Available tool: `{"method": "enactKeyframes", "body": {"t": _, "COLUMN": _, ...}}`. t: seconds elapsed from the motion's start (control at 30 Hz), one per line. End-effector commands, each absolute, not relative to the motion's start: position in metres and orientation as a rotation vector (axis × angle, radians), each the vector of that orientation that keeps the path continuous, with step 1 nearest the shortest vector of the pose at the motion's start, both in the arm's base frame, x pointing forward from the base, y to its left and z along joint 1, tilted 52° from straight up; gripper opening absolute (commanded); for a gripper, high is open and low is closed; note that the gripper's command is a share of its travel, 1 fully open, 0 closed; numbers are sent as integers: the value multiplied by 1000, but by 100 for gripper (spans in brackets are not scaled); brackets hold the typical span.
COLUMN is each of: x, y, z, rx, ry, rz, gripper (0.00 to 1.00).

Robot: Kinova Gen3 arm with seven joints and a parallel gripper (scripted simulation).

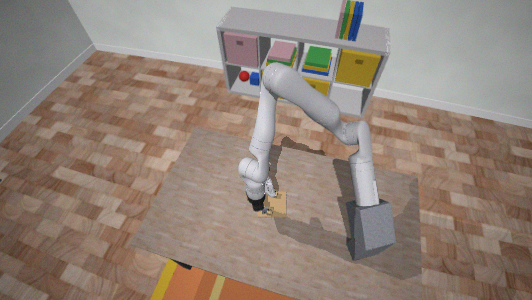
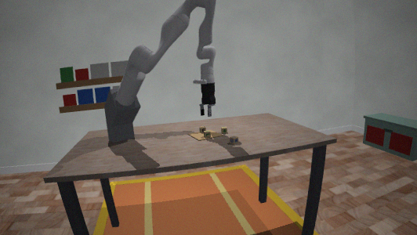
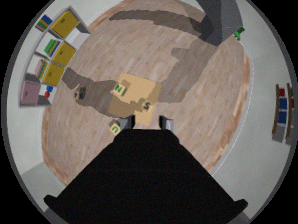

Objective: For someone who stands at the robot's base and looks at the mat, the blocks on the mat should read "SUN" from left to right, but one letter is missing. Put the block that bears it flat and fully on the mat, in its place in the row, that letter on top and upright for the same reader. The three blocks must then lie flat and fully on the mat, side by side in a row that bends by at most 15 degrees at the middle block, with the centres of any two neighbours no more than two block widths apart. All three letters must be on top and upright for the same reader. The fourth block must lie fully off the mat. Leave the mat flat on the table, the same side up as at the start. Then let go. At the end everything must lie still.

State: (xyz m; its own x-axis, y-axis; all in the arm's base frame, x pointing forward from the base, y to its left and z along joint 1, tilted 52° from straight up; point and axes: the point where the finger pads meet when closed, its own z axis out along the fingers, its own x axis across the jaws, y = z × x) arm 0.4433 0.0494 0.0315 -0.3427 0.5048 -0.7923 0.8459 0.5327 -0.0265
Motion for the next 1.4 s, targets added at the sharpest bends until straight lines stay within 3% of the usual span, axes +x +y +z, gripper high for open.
{"method": "enactKeyframes", "body": {"t": 0.0, "x": 443, "y": 50, "z": 32, "rx": 1093, "ry": 2013, "rz": -569, "gripper": 100}}
{"method": "enactKeyframes", "body": {"t": 0.53, "x": 444, "y": 50, "z": 32, "rx": 1093, "ry": 2013, "rz": -569, "gripper": 100}}
{"method": "enactKeyframes", "body": {"t": 0.7, "x": 460, "y": 51, "z": 41, "rx": 1092, "ry": 2016, "rz": -568, "gripper": 100}}
{"method": "enactKeyframes", "body": {"t": 0.93, "x": 533, "y": 38, "z": 98, "rx": 1094, "ry": 2013, "rz": -568, "gripper": 100}}
{"method": "enactKeyframes", "body": {"t": 1.37, "x": 536, "y": 37, "z": 101, "rx": 1094, "ry": 2013, "rz": -568, "gripper": 100}}
